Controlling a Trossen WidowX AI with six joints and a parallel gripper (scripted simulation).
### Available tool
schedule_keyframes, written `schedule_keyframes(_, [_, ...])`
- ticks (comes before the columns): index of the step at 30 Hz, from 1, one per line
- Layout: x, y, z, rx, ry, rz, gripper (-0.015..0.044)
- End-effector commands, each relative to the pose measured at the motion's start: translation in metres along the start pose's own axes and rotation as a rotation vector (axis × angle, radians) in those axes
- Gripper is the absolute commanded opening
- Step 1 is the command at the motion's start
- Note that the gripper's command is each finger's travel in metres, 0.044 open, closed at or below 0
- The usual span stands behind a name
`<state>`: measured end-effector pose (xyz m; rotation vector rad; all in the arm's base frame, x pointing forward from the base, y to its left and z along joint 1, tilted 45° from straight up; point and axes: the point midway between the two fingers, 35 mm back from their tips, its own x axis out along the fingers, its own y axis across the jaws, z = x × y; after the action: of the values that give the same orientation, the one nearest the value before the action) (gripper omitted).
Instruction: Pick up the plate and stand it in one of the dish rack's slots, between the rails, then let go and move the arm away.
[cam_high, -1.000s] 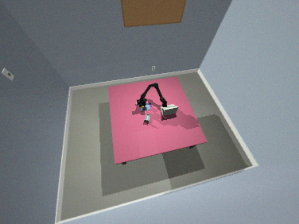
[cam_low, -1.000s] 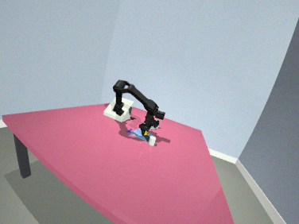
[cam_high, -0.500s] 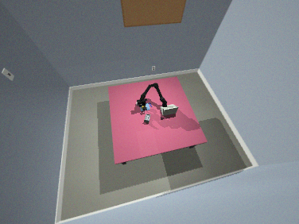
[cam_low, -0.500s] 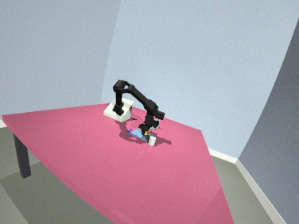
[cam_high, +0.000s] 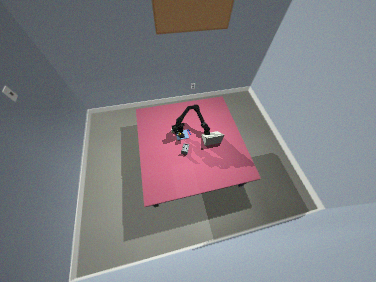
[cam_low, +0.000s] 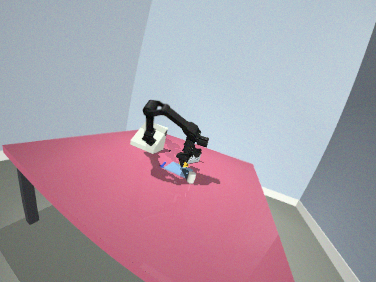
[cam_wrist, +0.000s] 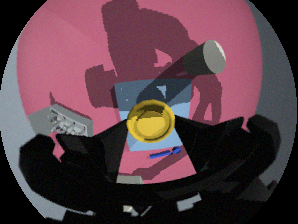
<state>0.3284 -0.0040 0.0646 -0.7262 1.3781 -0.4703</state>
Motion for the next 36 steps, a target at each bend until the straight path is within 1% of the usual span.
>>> schedule_keyframes(1, [-0.026, 0.002, 0.007, -0.004, -0.023, 0.013, 0.0000])
schedule_keyframes(10, [-0.073, 0.004, 0.010, -0.031, -0.041, 0.019, 0.0000])
schedule_keyframes(27, [-0.143, 0.004, 0.009, -0.071, -0.067, 0.017, 0.0000])
schedule_keyframes(33, [-0.148, 0.004, 0.007, -0.069, -0.068, 0.017, 0.0000])
schedule_keyframes(36, [-0.149, 0.021, 0.000, 0.003, -0.057, 0.025, 0.0000])
